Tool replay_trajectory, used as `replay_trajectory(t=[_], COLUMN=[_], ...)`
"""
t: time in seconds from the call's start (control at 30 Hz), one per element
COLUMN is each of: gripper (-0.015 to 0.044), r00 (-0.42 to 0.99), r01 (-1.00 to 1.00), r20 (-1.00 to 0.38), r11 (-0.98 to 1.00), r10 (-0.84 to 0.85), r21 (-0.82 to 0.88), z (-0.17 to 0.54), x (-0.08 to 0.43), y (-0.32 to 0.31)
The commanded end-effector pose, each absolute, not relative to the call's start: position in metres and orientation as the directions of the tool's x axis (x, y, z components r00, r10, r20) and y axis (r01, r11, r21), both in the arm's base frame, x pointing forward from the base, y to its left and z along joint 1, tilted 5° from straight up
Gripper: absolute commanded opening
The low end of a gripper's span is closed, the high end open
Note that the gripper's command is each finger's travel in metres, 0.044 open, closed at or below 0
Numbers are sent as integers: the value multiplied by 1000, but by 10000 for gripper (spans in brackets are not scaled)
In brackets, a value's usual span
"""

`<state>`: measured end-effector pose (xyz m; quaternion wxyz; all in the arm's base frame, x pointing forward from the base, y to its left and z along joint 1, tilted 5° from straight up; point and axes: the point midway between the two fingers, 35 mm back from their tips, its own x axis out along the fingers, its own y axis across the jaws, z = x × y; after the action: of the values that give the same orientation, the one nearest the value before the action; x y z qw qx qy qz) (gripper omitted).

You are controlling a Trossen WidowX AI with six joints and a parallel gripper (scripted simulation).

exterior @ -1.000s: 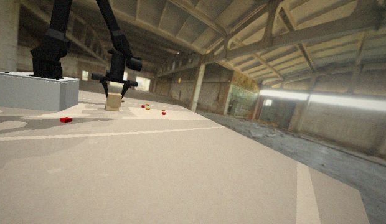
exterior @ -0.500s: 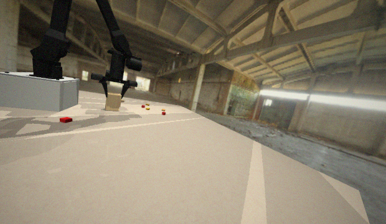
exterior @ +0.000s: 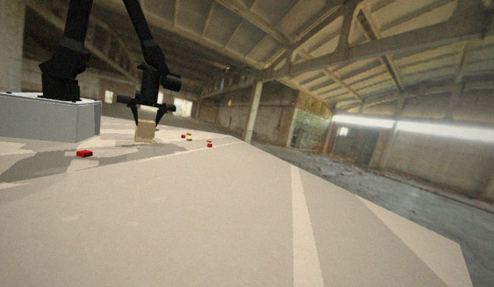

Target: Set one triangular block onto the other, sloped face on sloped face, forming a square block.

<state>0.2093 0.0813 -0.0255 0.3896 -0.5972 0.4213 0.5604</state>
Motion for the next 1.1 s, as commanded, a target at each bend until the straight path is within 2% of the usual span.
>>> replay_trajectory(t=[0.0, 1.07], gripper=[0, 0], r00=[15, 16], r01=[-941, -941], r20=[-997, -997], r11=[-337, -337], r10=[-70, -69], r21=[10, 9], z=[-29, -45], x=[208, 205], y=[81, 87])
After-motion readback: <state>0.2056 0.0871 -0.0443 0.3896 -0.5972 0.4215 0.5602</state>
